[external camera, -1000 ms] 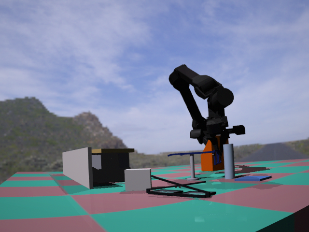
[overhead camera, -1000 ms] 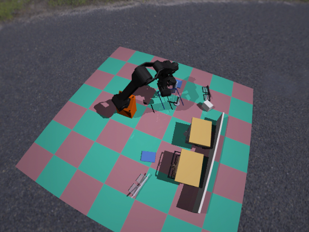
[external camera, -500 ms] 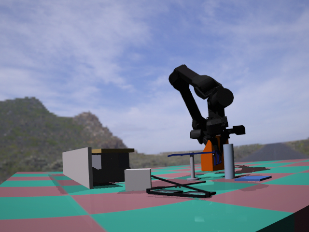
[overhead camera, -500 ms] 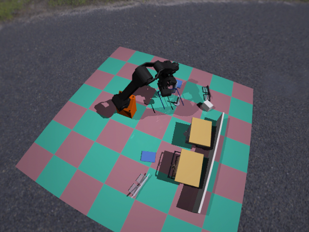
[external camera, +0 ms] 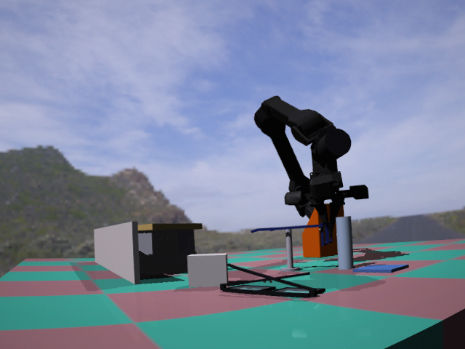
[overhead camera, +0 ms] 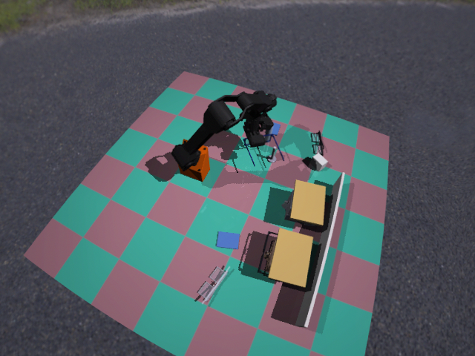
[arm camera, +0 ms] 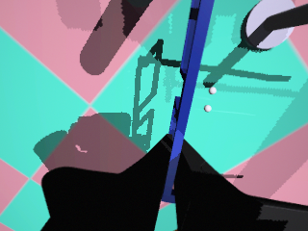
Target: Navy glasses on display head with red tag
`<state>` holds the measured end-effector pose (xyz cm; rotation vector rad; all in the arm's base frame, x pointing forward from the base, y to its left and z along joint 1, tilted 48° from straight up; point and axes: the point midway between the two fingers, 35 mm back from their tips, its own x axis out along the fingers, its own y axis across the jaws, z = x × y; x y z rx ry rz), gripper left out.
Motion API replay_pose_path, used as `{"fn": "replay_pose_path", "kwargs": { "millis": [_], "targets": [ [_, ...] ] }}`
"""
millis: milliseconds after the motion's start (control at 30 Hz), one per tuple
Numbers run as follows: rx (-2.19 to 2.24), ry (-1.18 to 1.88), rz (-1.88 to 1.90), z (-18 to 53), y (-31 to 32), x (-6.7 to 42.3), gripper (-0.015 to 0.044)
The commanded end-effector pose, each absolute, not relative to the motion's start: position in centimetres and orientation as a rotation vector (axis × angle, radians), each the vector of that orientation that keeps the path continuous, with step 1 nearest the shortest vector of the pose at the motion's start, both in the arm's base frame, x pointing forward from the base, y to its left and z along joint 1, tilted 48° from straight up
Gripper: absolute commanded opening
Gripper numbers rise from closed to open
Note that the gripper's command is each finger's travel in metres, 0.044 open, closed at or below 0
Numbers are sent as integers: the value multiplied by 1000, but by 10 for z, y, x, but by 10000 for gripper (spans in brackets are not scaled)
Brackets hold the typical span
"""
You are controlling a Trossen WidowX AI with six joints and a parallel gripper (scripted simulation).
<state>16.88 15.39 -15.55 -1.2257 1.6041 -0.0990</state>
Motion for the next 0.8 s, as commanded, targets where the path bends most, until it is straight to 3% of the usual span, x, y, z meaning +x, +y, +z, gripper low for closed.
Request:
{"fn": "replay_pose_path", "kwargs": {
  "millis": [0, 367, 767],
  "targets": [
    [-1214, 1601, -94, -143, 174, 169, 0],
    [-1214, 1615, -70, -119, 196, 171, 0],
    [-1204, 1714, 219, -71, 190, 210, 0]
  ]
}}
